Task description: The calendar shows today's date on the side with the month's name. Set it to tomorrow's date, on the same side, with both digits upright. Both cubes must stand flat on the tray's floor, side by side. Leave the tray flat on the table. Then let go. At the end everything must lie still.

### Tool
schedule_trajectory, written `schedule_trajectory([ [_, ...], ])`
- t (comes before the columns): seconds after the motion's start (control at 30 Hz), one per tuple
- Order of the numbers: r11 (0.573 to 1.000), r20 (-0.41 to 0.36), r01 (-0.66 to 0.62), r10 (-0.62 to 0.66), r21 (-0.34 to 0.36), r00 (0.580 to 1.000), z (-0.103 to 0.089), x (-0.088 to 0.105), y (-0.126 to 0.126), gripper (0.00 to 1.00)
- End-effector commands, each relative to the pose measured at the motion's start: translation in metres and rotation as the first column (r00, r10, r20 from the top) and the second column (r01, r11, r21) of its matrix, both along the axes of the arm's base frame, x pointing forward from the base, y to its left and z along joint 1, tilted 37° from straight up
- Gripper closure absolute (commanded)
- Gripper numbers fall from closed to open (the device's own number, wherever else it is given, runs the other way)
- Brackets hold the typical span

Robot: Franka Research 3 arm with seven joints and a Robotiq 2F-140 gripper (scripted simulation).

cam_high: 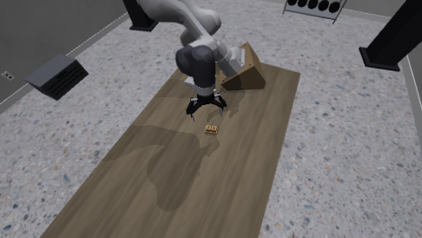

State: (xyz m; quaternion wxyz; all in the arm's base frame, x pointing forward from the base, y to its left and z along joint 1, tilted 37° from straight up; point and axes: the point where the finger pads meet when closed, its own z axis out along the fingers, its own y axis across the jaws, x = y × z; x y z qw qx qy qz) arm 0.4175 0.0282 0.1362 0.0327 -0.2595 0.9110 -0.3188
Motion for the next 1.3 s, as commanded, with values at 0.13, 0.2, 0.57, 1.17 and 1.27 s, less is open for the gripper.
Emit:
schedule_trajectory([
  [0.13, 0.983, -0.137, -0.181, 0.175, -0.030, 0.975, -0.0018, -0.0001, -0.0004, 0.00],
  [0.2, 0.977, -0.158, -0.210, 0.202, -0.033, 0.967, -0.0019, -0.0001, -0.0005, 0.00],
  [0.57, 0.936, -0.260, -0.348, 0.326, -0.042, 0.909, -0.0028, 0.0002, -0.0011, 0.00],
  [1.17, 0.838, -0.409, -0.545, 0.488, -0.027, 0.771, -0.0042, 0.0007, -0.0020, 0.00],
  [1.27, 0.816, -0.435, -0.578, 0.513, -0.021, 0.740, -0.0045, 0.0008, -0.0021, 0.00],
])
